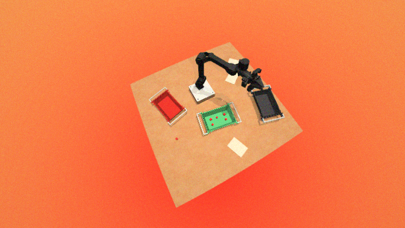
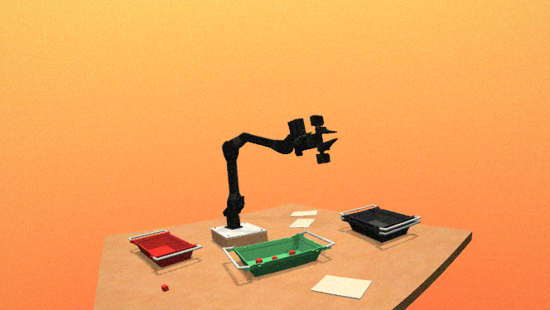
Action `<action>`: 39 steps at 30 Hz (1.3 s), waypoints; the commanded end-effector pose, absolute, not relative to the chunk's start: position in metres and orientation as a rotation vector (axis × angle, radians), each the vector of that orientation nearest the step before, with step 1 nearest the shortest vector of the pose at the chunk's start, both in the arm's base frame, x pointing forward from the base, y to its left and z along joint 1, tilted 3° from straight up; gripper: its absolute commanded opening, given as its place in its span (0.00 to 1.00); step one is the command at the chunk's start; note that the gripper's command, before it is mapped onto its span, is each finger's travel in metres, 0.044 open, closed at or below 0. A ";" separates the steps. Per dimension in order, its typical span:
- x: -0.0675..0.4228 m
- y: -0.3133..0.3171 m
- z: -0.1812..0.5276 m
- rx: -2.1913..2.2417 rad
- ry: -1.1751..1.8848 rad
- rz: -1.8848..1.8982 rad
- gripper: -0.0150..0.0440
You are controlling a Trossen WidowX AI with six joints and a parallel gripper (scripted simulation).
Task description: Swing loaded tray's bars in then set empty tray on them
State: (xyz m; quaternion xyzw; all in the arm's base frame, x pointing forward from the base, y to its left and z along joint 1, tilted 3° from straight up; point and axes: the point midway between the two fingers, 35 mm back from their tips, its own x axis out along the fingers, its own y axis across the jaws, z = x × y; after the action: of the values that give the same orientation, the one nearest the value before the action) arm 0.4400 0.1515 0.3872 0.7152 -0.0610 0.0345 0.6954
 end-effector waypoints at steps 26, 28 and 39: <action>0.499 0.133 0.203 -0.725 0.629 0.266 0.40; 0.498 0.131 0.194 -0.832 0.660 0.325 0.40; 0.484 0.117 0.148 -1.321 0.778 0.710 0.40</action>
State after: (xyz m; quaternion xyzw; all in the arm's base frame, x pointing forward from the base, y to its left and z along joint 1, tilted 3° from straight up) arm 0.4955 0.1331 0.2193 -0.2909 0.2834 0.0965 0.9087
